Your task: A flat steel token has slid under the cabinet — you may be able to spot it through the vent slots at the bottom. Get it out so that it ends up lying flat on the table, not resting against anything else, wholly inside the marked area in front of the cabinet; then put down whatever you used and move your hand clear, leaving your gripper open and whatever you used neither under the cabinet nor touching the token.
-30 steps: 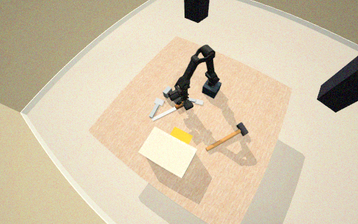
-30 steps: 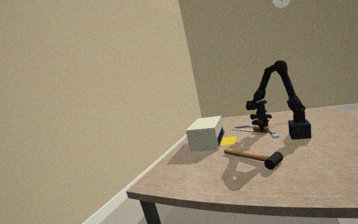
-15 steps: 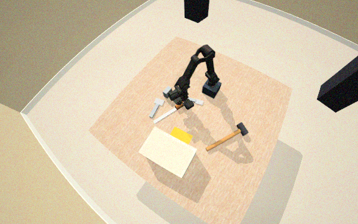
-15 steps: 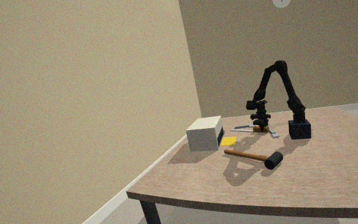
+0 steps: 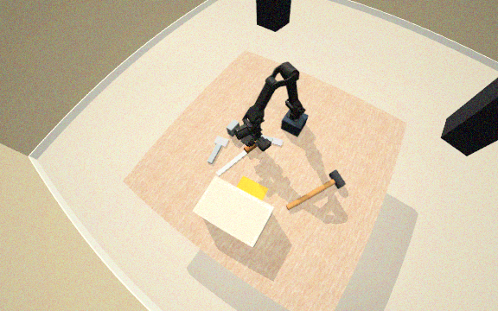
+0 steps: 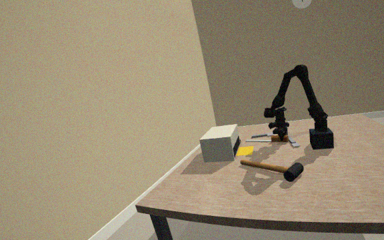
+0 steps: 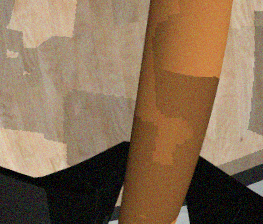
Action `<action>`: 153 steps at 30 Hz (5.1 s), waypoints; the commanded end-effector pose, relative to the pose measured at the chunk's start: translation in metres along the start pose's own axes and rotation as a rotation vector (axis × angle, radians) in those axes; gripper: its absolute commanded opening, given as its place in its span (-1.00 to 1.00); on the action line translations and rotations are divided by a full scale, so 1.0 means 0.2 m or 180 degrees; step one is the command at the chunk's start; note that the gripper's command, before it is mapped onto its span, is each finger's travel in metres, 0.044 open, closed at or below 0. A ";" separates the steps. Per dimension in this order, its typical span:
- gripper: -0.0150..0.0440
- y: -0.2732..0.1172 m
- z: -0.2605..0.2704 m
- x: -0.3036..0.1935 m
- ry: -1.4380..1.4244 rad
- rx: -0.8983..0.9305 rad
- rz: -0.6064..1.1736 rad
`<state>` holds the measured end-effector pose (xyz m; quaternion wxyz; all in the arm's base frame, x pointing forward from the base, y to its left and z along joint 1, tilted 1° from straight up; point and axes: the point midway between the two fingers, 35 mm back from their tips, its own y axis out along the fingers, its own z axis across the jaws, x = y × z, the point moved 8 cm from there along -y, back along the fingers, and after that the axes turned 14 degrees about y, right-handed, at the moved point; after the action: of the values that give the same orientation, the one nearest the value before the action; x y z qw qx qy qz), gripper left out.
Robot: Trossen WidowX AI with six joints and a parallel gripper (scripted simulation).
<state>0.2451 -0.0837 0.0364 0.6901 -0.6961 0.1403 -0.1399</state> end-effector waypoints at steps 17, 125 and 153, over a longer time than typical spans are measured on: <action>-0.49 0.00 0.00 0.00 -0.0521 0.0002 -0.0002; -0.49 0.01 0.10 0.13 -0.1253 0.0004 -0.0013; -0.49 0.00 0.20 0.27 -0.1275 0.0008 -0.0016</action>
<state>0.3048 -0.0688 0.0353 0.7053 -0.7089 -0.0014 0.0002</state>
